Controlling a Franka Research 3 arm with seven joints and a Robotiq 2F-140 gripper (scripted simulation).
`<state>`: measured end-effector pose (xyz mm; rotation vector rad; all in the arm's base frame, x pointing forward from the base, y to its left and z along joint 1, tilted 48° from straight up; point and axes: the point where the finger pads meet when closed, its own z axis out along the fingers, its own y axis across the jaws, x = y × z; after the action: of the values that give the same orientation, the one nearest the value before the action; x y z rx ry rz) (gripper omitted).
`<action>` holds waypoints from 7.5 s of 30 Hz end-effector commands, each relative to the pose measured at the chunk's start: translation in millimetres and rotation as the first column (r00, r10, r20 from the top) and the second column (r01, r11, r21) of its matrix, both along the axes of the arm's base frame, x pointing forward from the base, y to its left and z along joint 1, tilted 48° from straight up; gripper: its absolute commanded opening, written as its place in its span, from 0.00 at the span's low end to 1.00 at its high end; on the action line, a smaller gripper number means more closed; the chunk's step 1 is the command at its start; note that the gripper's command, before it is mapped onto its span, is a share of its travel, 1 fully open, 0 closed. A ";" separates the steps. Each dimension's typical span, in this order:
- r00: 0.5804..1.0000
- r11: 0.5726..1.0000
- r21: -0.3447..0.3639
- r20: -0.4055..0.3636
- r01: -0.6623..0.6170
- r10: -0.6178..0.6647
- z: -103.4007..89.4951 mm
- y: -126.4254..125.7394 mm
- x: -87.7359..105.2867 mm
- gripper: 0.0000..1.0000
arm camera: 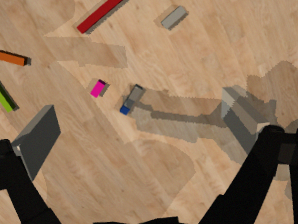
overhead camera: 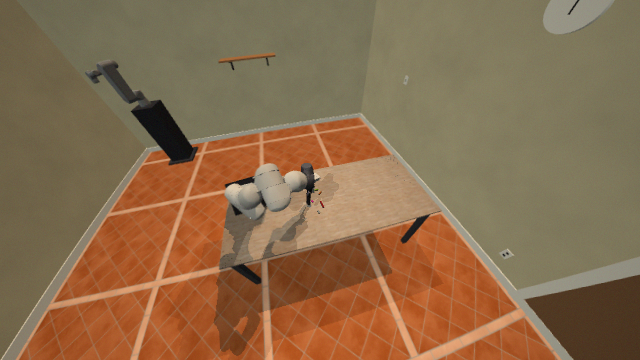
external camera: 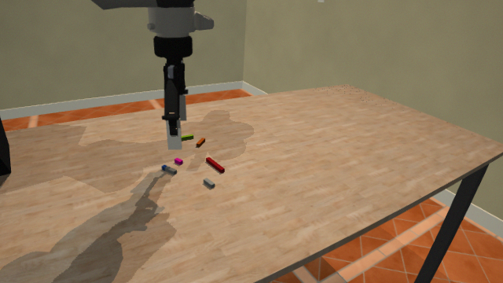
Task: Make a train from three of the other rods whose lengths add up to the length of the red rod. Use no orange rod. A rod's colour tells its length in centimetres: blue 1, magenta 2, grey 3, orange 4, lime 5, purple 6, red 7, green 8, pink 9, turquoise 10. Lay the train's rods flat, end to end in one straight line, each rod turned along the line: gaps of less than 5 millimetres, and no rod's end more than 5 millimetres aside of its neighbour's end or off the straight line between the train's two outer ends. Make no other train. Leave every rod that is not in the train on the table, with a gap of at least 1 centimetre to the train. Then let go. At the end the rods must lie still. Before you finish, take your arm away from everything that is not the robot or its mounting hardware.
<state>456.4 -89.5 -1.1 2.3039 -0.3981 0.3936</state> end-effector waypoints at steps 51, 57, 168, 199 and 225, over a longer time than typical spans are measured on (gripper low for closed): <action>0.624 0.822 0.068 -0.618 -0.565 0.479 16.3 -18.7 19.1 1.00; 0.552 0.788 0.095 -0.663 -0.609 0.507 18.1 -21.0 21.1 1.00; -0.560 0.250 0.653 -0.749 -0.715 0.354 44.3 -54.8 45.7 0.15; -0.561 0.250 0.653 -0.749 -0.715 0.354 37.7 -62.1 47.3 0.15; -0.561 0.250 0.653 -0.749 -0.715 0.354 14.7 -87.5 52.7 0.15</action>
<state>507.1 -175.4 16.2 1.4346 1.9513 -0.7341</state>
